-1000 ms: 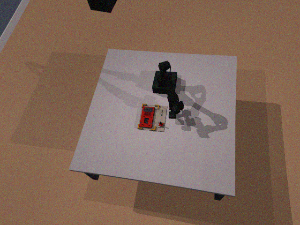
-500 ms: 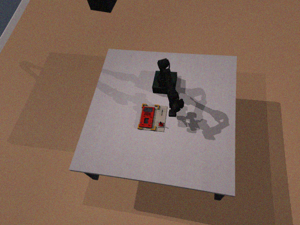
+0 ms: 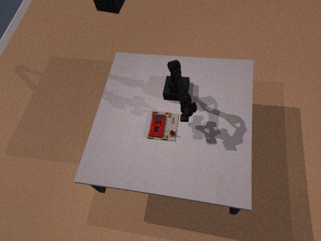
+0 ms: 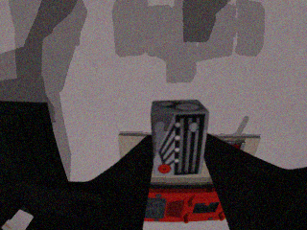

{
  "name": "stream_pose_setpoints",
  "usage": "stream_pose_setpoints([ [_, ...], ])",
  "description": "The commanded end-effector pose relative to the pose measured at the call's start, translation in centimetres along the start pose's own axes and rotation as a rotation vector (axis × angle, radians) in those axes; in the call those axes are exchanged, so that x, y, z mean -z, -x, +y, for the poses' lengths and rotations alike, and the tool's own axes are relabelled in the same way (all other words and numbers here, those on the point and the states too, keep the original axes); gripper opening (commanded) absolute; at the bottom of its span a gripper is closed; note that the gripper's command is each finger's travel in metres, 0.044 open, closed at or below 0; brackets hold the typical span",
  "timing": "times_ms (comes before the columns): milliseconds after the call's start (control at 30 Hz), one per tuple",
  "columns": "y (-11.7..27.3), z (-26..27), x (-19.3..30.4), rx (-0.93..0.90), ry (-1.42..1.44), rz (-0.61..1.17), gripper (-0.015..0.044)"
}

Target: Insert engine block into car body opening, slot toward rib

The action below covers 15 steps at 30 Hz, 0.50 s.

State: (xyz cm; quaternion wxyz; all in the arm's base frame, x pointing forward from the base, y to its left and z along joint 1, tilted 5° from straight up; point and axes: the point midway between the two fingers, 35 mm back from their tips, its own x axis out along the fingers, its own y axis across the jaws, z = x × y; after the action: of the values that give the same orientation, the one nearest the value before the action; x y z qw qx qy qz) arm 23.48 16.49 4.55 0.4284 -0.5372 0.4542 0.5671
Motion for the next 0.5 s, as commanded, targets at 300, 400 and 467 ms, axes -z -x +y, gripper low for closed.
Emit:
stream_pose_setpoints([
  [300,2.6,0.3,0.4,-0.002,-0.038,0.005,0.0000],
  [400,2.5,-0.1,0.7,-0.001,-0.142,0.005,0.0000],
  [467,2.4,-0.3,1.0,0.000,-0.212,0.005,0.0000],
])
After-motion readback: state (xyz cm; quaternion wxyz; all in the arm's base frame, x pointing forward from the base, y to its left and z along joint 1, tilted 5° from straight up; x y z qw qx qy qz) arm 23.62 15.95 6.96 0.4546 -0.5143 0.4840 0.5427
